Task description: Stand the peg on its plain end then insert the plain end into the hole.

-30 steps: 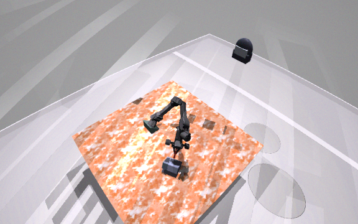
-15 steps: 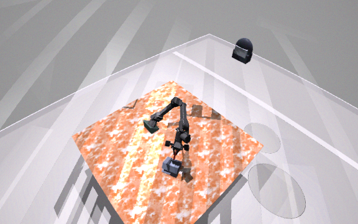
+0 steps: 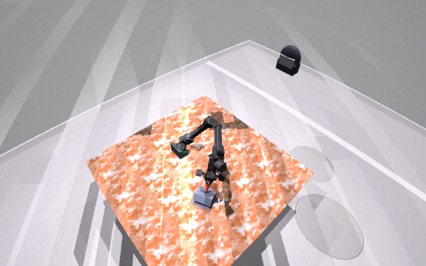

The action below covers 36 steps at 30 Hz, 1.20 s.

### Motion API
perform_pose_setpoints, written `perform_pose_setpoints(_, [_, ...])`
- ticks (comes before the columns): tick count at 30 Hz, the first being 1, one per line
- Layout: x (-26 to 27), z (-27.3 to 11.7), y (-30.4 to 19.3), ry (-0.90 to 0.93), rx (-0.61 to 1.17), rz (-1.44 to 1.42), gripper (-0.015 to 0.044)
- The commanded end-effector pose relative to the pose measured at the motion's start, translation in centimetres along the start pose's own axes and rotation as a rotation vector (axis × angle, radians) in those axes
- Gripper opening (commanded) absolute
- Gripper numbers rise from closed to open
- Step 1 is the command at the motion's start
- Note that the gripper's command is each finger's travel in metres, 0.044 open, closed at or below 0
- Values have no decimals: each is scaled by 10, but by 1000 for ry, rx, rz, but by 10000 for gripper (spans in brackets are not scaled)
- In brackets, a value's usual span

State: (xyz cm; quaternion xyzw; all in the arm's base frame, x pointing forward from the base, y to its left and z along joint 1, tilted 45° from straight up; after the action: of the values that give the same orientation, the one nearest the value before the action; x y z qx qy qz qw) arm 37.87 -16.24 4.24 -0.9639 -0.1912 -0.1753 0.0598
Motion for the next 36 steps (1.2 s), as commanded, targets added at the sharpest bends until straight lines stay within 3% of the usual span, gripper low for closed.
perform_pose_setpoints(1, [-3, 5, -1, -10, 4, 6, 0])
perform_pose_setpoints(36, [-5, 4, -2, -1, 1, 0, 0])
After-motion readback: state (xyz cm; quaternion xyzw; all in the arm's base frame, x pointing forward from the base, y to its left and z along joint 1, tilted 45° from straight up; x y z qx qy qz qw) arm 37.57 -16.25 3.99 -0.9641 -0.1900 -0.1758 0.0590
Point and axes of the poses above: the point midway between the two fingers, 35 mm back from their tips, its own z axis out along the fingers, its own x axis across the jaws, y = z × x, the point moved 2 cm from there along -z, back along the fingers, and after that the axes turned 4 degrees about z, right-handed, at the moved point
